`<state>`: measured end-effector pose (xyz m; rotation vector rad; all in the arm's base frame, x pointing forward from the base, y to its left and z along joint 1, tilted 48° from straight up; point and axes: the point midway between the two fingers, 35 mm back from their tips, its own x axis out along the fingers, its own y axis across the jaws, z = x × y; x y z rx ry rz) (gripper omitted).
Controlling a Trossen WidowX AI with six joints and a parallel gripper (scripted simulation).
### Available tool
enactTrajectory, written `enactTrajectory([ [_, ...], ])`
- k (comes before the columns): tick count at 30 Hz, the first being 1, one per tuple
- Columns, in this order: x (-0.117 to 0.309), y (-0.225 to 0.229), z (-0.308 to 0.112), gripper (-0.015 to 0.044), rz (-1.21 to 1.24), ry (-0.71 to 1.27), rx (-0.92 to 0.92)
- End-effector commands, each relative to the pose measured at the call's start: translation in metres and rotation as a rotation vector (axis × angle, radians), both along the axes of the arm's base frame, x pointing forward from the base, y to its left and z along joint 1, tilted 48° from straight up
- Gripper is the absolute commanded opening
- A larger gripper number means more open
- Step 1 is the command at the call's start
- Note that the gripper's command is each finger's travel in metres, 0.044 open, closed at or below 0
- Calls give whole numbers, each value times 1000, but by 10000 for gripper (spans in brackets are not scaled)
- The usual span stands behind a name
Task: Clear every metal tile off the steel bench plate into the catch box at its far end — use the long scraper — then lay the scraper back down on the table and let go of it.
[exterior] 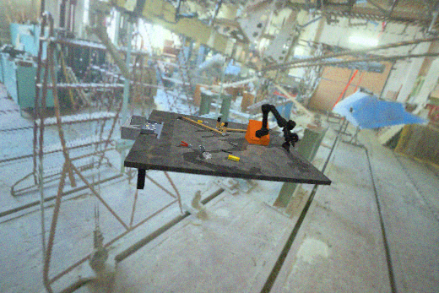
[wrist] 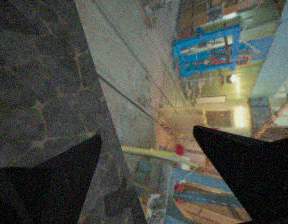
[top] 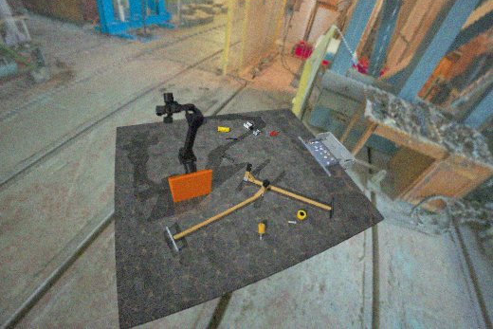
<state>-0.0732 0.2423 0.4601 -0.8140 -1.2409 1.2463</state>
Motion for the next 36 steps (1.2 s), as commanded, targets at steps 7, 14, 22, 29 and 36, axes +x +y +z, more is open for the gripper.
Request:
enactTrajectory([
  [7,-13,-20,10,440,56,-19,45],
  [14,-21,-32,15,440,97,-28,69],
  [22,-28,-47,20,440,143,-36,95],
  [29,-33,-59,24,440,183,-41,116],
  [36,-37,-71,28,440,222,-43,135],
])
